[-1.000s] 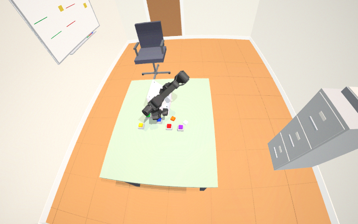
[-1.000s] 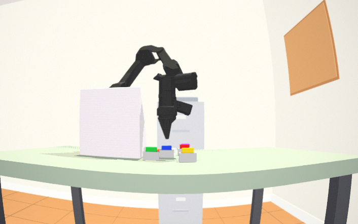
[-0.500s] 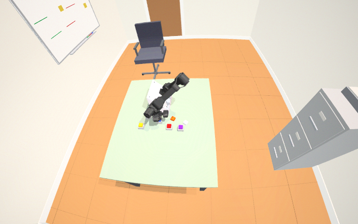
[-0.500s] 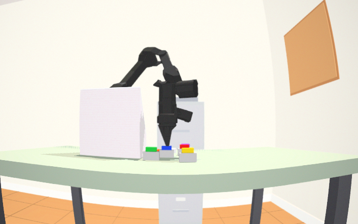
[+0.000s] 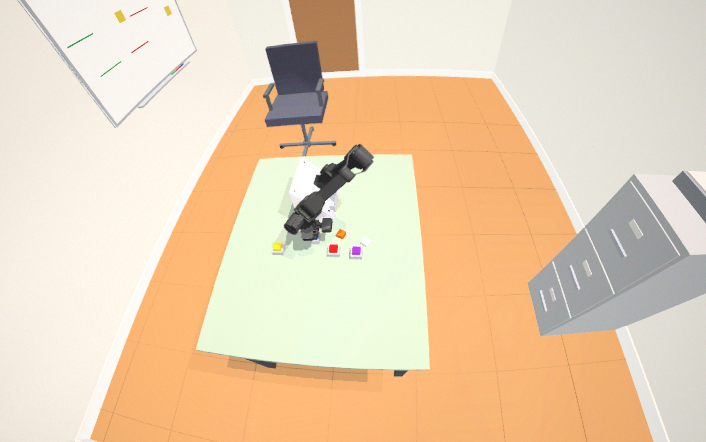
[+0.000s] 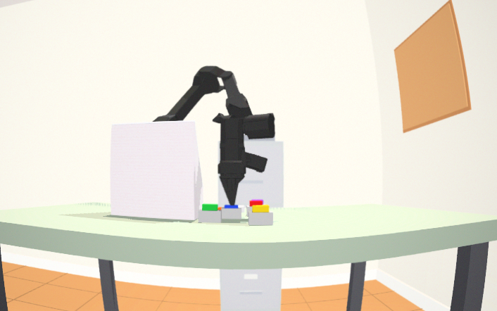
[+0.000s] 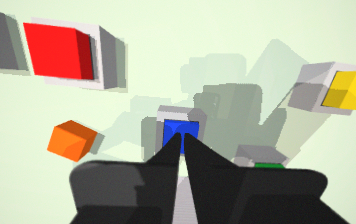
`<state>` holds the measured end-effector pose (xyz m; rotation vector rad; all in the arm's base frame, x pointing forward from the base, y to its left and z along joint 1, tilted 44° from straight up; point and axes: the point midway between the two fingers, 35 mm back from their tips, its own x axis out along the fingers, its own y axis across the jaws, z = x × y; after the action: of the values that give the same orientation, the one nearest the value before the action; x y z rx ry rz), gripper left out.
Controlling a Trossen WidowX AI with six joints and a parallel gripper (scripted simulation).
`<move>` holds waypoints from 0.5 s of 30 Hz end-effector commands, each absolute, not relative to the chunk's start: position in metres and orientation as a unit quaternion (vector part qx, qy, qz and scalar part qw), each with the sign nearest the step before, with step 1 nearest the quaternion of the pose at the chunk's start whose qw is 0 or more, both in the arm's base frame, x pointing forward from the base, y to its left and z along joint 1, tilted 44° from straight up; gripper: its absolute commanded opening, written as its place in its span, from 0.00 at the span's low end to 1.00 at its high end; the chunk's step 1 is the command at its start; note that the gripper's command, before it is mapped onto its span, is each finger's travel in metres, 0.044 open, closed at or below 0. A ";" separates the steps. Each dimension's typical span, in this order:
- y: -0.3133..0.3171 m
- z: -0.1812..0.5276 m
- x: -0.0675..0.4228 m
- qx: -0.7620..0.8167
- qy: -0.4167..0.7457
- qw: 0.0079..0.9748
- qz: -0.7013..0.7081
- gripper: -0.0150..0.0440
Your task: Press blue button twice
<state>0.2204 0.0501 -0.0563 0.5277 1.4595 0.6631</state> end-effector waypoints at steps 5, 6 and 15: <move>0.051 -0.056 0.218 0.237 0.648 0.662 0.294 0.29; 0.049 -0.055 0.220 0.234 0.646 0.664 0.293 0.29; 0.028 -0.033 0.219 0.236 0.648 0.662 0.293 0.29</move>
<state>0.2209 0.0286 -0.0339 0.5389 1.4556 0.6582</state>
